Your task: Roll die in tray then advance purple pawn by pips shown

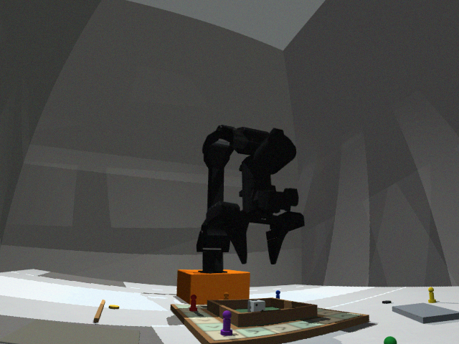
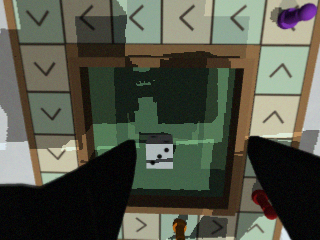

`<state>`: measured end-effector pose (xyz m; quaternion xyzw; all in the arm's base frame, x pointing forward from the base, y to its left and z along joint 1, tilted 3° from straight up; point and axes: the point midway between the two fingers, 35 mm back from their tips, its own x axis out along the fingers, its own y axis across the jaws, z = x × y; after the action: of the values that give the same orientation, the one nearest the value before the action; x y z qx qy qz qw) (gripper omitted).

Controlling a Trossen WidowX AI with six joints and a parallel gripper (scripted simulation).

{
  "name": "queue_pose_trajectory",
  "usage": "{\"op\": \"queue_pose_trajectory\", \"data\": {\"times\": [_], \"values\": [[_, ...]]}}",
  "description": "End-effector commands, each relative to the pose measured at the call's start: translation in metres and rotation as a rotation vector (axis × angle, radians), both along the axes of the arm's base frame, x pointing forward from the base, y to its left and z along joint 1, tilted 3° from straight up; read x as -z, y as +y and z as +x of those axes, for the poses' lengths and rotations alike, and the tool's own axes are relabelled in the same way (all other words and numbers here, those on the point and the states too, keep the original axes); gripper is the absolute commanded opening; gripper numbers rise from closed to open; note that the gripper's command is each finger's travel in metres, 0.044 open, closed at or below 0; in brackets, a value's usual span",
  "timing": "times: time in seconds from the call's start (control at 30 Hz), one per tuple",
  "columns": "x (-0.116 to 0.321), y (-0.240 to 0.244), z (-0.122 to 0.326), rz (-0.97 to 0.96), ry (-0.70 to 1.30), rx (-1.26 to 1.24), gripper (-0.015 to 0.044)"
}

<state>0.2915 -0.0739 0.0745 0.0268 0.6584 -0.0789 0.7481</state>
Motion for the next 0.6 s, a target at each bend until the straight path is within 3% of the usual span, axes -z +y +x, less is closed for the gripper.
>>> {"op": "queue_pose_trajectory", "data": {"times": [0.0, 0.23, 0.57], "values": [[0.004, -0.038, 0.029, 0.000, 0.030, -0.039, 0.0200], [0.023, -0.111, 0.064, 0.003, 0.082, -0.103, 0.0200], [0.037, -0.109, 0.063, 0.004, 0.083, -0.104, 0.0200]]}}
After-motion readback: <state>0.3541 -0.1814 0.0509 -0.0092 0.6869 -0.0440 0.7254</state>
